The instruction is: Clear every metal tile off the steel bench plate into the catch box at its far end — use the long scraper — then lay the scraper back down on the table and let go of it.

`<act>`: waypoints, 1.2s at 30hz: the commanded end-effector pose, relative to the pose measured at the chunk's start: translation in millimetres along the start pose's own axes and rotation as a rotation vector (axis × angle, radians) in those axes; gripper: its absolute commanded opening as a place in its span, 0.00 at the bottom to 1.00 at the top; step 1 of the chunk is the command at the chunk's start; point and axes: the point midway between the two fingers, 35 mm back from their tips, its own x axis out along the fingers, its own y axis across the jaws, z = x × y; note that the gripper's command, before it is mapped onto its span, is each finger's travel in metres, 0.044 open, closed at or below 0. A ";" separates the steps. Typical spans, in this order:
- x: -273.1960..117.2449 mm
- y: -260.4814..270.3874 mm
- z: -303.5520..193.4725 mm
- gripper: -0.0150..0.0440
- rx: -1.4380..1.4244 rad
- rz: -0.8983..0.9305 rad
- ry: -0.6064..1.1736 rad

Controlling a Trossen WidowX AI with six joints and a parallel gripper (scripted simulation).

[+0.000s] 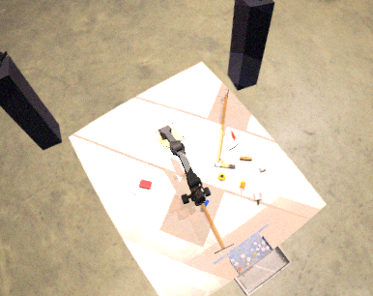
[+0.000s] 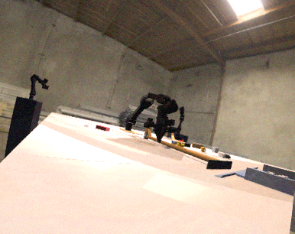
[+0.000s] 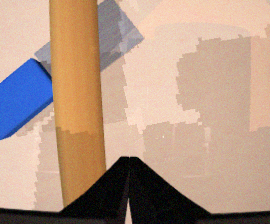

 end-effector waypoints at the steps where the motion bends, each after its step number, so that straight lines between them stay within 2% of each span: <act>1: -18.8 -1.1 4.3 0.25 0.001 0.002 -0.025; 11: -54.6 -1.6 8.8 0.25 0.001 0.006 -0.065; 36: -51.8 -1.6 8.7 0.25 0.004 0.005 -0.064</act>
